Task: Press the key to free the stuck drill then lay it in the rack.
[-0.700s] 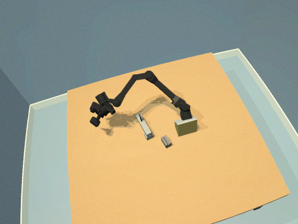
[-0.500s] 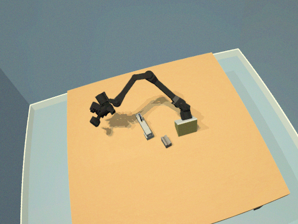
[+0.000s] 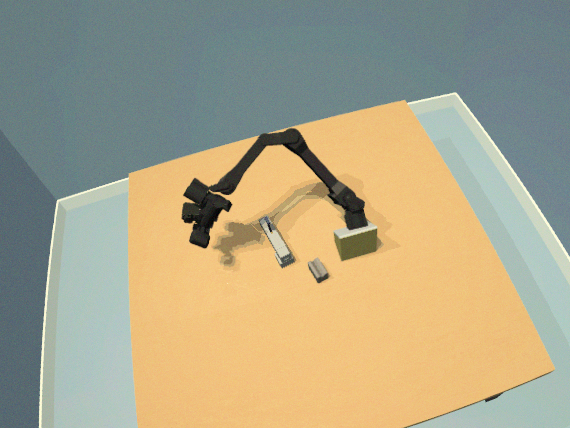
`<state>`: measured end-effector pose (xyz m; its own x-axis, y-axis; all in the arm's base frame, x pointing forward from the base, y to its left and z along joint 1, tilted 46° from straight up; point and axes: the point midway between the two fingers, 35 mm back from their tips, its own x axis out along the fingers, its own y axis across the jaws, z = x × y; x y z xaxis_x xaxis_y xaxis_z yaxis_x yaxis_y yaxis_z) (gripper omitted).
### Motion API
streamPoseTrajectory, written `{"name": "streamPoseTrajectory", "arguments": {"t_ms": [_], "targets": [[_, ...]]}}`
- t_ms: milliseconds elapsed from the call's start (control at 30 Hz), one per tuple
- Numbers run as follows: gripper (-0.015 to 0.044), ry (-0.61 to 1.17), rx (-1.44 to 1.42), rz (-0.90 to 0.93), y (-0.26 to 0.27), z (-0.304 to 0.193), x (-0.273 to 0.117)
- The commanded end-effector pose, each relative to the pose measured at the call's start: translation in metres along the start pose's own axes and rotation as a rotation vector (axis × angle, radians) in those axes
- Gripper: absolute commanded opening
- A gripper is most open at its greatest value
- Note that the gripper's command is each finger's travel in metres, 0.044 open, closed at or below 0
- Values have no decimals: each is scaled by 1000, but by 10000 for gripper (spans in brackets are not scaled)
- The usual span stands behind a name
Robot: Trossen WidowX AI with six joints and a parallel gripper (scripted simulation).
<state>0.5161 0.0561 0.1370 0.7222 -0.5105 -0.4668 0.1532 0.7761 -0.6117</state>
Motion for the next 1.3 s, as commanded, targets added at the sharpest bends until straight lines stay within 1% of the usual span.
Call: {"name": "streamPoseTrajectory", "arguments": {"t_ms": [0, 300, 633, 1000, 1267], "targets": [[0, 232, -166, 85, 10, -63, -44], [0, 436, -328, 113, -2, -115, -93], [0, 657, -524, 87, -40, -165, -154], [0, 666, -532, 85, -42, -167, -157], [0, 664, -531, 84, -43, -171, -150]]}}
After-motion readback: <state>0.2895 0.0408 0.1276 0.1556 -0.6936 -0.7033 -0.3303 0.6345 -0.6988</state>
